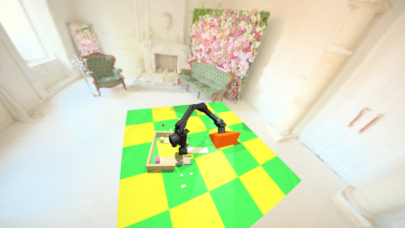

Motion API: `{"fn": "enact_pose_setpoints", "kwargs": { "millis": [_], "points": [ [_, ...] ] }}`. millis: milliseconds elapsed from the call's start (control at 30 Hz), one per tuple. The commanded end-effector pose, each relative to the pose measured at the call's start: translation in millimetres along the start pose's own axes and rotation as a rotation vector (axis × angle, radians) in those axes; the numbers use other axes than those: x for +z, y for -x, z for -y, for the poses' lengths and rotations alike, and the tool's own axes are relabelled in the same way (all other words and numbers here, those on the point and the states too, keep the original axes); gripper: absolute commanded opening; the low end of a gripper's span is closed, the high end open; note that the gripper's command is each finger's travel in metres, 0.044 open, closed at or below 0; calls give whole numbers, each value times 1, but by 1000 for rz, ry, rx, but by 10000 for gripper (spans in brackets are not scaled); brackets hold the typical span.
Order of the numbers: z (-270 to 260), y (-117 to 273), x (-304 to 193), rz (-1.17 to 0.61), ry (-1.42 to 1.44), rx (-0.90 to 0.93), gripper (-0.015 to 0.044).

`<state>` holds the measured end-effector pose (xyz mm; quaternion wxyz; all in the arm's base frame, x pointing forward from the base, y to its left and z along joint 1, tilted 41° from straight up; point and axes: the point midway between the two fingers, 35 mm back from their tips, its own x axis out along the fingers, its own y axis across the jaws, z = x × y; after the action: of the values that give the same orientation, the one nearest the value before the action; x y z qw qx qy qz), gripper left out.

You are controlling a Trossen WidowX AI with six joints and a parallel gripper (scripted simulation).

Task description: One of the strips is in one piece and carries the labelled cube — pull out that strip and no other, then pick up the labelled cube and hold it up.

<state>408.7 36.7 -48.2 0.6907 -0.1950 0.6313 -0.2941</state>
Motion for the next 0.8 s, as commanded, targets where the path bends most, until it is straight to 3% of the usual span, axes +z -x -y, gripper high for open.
{"fn": "enact_pose_setpoints", "kwargs": {
  "millis": [0, 33, 500, 767],
  "points": [
    [0, 1, -1, 1, 0, 0, 26],
    [0, 3, -2, 1, 0, 0, 0],
    [16, 41, -55, 0, 6, -2, 0],
    [20, 43, -69, 0, 7, -2, 0]
  ]
}}
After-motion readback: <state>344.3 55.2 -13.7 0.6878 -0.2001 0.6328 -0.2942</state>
